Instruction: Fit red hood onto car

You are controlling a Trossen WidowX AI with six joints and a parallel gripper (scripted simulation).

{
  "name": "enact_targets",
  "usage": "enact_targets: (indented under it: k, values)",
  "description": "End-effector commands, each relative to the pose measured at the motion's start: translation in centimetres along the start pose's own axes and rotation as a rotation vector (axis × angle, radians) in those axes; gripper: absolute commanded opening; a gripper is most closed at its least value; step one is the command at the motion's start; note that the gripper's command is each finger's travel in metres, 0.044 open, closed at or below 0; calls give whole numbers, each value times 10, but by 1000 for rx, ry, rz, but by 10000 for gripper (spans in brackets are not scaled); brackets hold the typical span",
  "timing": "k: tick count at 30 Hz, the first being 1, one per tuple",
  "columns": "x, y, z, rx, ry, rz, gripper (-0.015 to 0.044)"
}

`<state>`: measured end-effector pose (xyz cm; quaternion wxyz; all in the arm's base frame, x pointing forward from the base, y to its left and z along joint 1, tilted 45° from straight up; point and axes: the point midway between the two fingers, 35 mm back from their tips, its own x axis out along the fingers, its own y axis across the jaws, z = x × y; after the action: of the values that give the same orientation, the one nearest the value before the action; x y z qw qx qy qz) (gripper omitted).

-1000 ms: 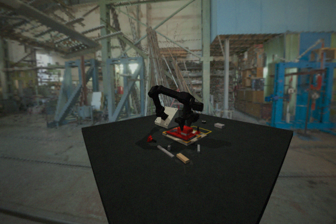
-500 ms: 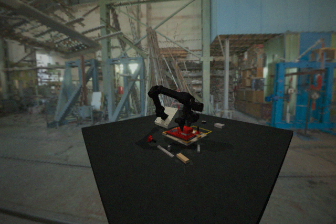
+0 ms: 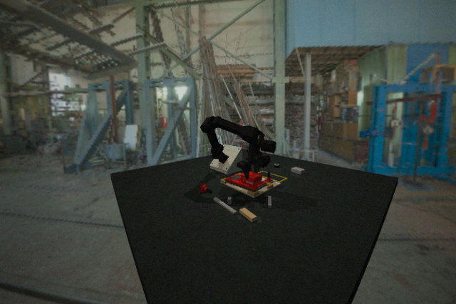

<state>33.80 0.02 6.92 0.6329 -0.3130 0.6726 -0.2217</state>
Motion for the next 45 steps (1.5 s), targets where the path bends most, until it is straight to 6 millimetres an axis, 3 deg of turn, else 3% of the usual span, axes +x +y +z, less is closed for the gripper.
enact_targets:
  k: [1,14,45]
  values:
    - [3,0,-1,-7,3,-5,0]
    - [8,0,0,-7,3,-6,0]
    - [0,0,-1,-6,0,-4,0]
